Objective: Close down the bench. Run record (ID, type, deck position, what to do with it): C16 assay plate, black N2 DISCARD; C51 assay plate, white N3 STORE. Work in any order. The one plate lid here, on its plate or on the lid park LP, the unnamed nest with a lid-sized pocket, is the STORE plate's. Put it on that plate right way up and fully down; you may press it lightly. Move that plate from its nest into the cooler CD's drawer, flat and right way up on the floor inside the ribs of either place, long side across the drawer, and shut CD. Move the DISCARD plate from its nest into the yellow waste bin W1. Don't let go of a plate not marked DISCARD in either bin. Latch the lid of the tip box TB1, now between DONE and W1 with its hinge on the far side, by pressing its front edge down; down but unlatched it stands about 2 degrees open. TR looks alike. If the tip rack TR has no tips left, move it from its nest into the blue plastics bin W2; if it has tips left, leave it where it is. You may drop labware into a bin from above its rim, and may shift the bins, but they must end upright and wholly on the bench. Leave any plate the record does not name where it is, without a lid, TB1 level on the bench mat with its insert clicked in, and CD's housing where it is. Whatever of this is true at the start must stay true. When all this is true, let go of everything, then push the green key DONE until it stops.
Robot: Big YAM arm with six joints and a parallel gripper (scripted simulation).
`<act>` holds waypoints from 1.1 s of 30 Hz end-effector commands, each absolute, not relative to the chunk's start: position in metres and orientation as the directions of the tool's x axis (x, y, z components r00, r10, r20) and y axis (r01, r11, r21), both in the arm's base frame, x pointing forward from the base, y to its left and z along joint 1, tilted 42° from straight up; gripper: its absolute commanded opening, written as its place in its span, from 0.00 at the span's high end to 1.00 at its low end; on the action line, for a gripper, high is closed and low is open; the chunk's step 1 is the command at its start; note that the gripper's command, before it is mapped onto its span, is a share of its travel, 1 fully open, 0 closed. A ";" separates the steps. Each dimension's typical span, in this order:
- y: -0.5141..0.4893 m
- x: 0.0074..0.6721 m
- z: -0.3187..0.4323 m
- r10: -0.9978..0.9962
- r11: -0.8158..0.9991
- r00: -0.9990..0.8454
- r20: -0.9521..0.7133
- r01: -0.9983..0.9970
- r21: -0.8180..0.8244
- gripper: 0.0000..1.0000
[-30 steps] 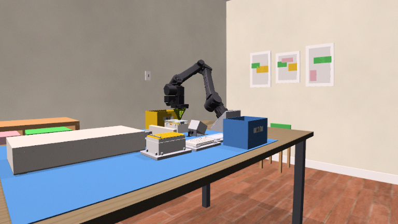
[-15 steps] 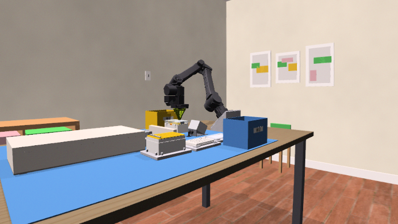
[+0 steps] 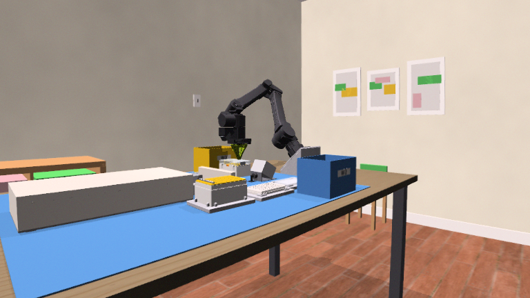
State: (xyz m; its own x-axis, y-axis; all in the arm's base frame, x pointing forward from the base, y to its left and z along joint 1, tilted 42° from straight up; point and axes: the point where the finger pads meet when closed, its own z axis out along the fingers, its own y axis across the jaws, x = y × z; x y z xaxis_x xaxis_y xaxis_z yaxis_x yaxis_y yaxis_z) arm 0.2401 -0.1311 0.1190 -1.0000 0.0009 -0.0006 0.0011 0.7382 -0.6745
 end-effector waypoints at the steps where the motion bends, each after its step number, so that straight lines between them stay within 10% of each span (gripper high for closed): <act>1: -0.140 0.241 0.108 0.019 0.738 -1.000 -0.006 0.018 -0.674 1.00; 33: -0.107 0.256 0.156 0.008 0.740 -0.998 -0.062 0.047 -0.671 1.00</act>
